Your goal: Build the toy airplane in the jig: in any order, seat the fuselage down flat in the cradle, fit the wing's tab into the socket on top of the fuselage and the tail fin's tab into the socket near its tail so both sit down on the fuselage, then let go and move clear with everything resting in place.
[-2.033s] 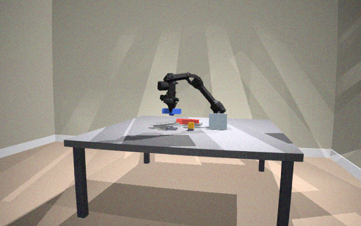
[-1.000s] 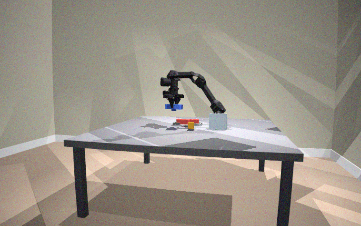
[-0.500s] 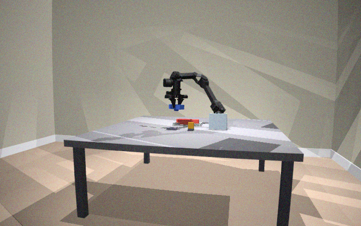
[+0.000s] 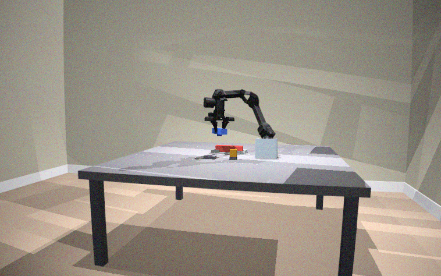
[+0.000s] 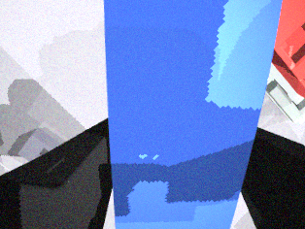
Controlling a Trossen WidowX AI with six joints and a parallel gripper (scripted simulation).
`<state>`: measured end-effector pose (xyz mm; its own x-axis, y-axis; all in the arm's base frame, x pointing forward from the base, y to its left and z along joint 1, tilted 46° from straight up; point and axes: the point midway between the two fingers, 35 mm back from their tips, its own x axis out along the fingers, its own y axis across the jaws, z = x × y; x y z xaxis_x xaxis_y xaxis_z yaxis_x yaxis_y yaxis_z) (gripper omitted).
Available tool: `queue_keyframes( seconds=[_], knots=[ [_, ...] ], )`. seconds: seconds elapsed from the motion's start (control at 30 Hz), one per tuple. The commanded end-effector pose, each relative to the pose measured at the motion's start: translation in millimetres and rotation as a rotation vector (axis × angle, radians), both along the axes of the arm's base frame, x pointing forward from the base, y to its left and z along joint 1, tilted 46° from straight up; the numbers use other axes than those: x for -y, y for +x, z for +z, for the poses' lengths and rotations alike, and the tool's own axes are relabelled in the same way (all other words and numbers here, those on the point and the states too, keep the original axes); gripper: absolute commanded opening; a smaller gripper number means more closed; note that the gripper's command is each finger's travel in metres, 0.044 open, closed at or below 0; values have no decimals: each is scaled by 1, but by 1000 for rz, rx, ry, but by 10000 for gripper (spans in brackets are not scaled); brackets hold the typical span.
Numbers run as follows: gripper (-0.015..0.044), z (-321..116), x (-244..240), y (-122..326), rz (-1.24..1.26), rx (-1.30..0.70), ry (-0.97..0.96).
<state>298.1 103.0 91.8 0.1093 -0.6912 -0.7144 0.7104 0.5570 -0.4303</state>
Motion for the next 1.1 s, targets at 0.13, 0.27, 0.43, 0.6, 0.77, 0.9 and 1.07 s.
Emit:
queue_keyframes(
  seconds=[0.13,0.27,0.43,0.6,0.77,0.9,1.07],
  knots=[
    [0,12,24,-9,-105,101,5],
    [0,17,35,-14,-155,150,11],
    [0,23,48,-21,-218,212,18],
    [0,29,61,-28,-281,275,24],
    [0,34,74,-36,-344,337,30],
    [0,37,84,-43,-395,387,35],
    [0,41,96,-52,-458,451,40]
  ],
)
